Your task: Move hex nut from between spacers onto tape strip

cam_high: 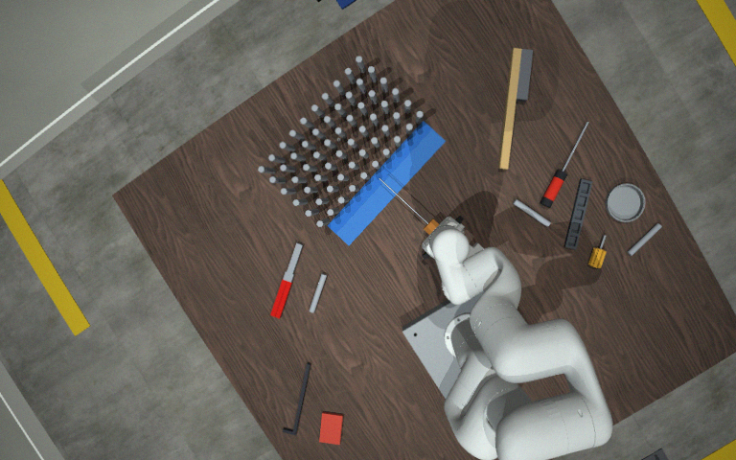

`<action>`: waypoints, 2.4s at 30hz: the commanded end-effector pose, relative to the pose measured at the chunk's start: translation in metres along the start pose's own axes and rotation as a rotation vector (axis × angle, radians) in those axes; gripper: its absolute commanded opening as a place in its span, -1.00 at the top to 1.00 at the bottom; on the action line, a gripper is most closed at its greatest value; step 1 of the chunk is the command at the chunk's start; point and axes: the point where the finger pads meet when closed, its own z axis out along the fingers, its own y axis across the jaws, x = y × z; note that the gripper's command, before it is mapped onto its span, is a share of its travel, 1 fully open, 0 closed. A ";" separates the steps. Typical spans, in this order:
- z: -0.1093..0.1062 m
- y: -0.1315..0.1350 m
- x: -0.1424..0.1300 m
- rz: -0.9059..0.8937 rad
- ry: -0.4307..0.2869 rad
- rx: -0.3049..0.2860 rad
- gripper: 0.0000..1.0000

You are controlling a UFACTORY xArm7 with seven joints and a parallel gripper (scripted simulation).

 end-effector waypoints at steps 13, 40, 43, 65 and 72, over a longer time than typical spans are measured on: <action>0.000 -0.001 -0.001 0.000 -0.002 0.000 1.00; 0.031 -0.001 -0.001 -0.001 -0.002 0.000 1.00; 0.031 -0.001 -0.001 -0.001 -0.002 0.000 1.00; 0.031 -0.001 -0.001 -0.001 -0.002 0.000 1.00; 0.031 -0.001 -0.001 -0.001 -0.002 0.000 1.00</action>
